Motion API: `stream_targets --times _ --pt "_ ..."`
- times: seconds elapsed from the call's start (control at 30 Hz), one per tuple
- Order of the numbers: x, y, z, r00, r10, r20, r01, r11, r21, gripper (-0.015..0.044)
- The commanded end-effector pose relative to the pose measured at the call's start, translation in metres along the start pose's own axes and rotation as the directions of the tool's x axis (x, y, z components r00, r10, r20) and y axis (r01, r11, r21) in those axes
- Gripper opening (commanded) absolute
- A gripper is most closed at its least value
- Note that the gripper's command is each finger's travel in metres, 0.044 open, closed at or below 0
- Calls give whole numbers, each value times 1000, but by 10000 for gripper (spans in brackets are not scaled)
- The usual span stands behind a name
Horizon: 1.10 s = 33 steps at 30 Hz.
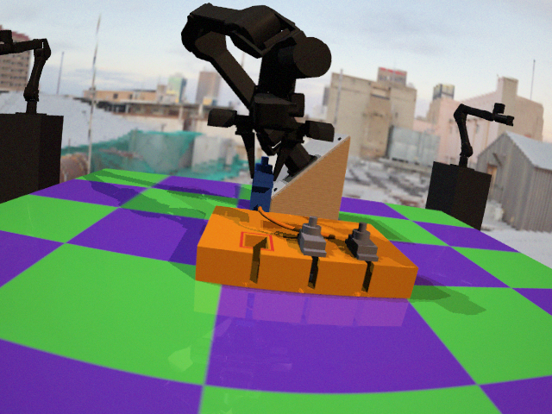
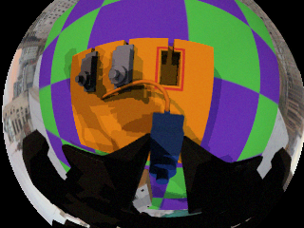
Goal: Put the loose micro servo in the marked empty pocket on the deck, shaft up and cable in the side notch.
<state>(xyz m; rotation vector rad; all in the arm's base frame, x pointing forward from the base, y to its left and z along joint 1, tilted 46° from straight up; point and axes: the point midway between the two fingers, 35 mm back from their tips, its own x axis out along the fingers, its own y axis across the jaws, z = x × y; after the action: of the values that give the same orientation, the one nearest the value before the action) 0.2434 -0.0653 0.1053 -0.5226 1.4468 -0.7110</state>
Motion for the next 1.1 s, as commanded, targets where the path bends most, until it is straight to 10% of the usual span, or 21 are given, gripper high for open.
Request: stream_targets --times 0.0,1.07 --pt "-3 -1 19 1000 0 16 0 1000 6 0" --pt "6 -3 92 1000 -1 20 1 1000 10 0"
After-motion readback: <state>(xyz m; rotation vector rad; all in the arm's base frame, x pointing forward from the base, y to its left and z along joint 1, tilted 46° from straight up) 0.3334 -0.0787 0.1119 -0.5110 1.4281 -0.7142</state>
